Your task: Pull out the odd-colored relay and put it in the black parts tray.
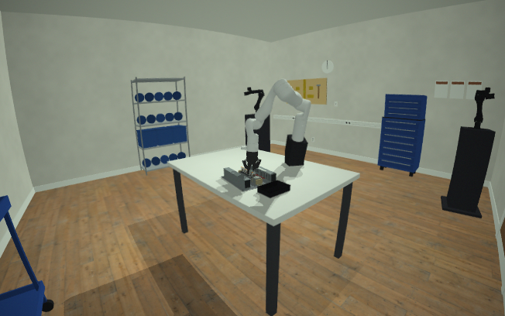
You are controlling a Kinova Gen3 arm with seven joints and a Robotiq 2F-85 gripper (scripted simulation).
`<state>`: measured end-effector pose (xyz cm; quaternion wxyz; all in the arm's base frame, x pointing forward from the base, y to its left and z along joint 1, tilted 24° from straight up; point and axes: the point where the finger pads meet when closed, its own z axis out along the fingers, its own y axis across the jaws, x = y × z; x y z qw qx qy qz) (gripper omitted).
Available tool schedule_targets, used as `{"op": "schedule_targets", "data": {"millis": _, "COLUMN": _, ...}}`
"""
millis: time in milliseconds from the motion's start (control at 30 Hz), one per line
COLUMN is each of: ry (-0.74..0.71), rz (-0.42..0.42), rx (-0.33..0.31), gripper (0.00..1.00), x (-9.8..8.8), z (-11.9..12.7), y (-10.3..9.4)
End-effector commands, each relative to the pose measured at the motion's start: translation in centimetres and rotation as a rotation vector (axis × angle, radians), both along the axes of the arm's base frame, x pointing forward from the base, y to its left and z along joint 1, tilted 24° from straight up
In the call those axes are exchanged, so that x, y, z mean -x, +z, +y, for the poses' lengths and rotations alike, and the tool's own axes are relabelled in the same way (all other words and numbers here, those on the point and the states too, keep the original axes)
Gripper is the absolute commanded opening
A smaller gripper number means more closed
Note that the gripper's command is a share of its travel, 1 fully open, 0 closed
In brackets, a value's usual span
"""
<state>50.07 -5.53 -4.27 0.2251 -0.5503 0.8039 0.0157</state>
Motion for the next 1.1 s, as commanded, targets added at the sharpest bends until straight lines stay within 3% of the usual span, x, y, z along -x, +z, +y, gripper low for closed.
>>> {"op": "schedule_targets", "data": {"millis": 0, "ry": -0.002, "rz": -0.003, "rx": 0.001, "gripper": 0.0, "x": -0.04, "z": -0.06, "y": 0.07}}
{"op": "schedule_targets", "data": {"millis": 1067, "ry": -0.002, "rz": -0.004, "rx": 0.001, "gripper": 0.0, "x": -0.03, "z": -0.06, "y": 0.1}}
